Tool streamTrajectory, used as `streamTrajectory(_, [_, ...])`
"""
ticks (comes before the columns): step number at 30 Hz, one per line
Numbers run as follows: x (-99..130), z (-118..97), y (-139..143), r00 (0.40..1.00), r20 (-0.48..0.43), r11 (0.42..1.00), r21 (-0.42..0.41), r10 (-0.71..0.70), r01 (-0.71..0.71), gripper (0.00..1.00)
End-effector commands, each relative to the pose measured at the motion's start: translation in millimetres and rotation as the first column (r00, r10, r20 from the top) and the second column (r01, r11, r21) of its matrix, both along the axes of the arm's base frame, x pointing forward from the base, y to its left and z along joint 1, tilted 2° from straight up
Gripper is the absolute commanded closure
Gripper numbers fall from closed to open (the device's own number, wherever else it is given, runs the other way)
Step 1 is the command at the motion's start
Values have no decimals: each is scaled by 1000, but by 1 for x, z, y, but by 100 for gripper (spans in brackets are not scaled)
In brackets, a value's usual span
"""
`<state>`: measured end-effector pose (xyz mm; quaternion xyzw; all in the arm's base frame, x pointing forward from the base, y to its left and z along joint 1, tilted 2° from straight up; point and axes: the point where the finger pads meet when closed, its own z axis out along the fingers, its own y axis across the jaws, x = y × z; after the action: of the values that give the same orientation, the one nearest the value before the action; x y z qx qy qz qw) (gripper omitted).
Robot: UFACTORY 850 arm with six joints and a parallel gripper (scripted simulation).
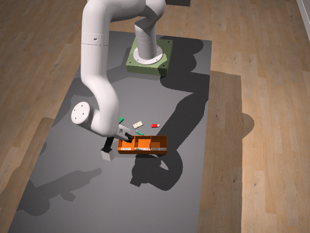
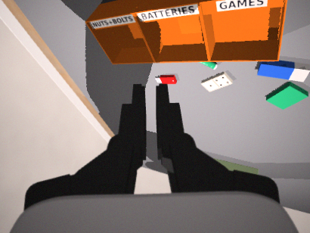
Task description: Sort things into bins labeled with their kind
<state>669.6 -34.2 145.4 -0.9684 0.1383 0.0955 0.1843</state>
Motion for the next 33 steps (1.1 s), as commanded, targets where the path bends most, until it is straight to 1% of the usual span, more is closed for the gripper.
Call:
streamTrajectory(1, [-17,2,-5,1000,13,998,-65,0,0,93])
streamTrajectory(2, [-17,2,-5,1000,13,998,-65,0,0,93])
streamTrajectory(3, [-25,3,-7,1000,19,993,-114,10,-8,93])
streamTrajectory(4, [-33,3,-9,1000,21,992,-124,12,-10,93])
streamTrajectory(6, [-36,4,-10,1000,21,992,-124,12,-10,93])
streamTrajectory(7, [-44,4,-12,999,30,985,-171,25,-20,93])
streamTrajectory(8, [-52,5,-14,999,32,984,-179,27,-21,93])
streamTrajectory(10, [-55,5,-14,999,32,984,-179,27,-21,93])
streamTrajectory(11, [-63,6,-16,998,44,974,-224,44,-33,93])
streamTrajectory(12, [-71,7,-18,998,46,973,-230,46,-34,93])
streamTrajectory(13, [-74,7,-18,998,46,973,-230,46,-34,93])
streamTrajectory(15, [-74,7,-18,998,46,973,-230,46,-34,93])
streamTrajectory(16, [-82,8,-20,996,61,961,-273,66,-47,93])
streamTrajectory(17, [-91,9,-21,996,62,960,-277,68,-48,93])
streamTrajectory(19, [-91,9,-21,996,62,960,-277,68,-48,93])
streamTrajectory(20, [-99,9,-22,993,79,947,-317,91,-62,93])
streamTrajectory(22, [-114,11,-24,992,80,946,-319,93,-63,93])
streamTrajectory(24, [-114,11,-24,992,80,946,-319,93,-63,93])
streamTrajectory(25, [-122,11,-25,988,100,932,-355,120,-77,93])
streamTrajectory(26, [-130,12,-25,988,100,931,-356,121,-78,93])
streamTrajectory(27, [-134,12,-26,988,100,931,-356,121,-78,93])
streamTrajectory(29, [-134,12,-26,988,100,931,-356,121,-78,93])
streamTrajectory(30, [-142,13,-26,981,122,917,-388,151,-93,93])
streamTrajectory(31, [-151,13,-26,981,121,917,-388,151,-93,93])
streamTrajectory(33, [-155,14,-26,981,121,917,-388,151,-93,93])
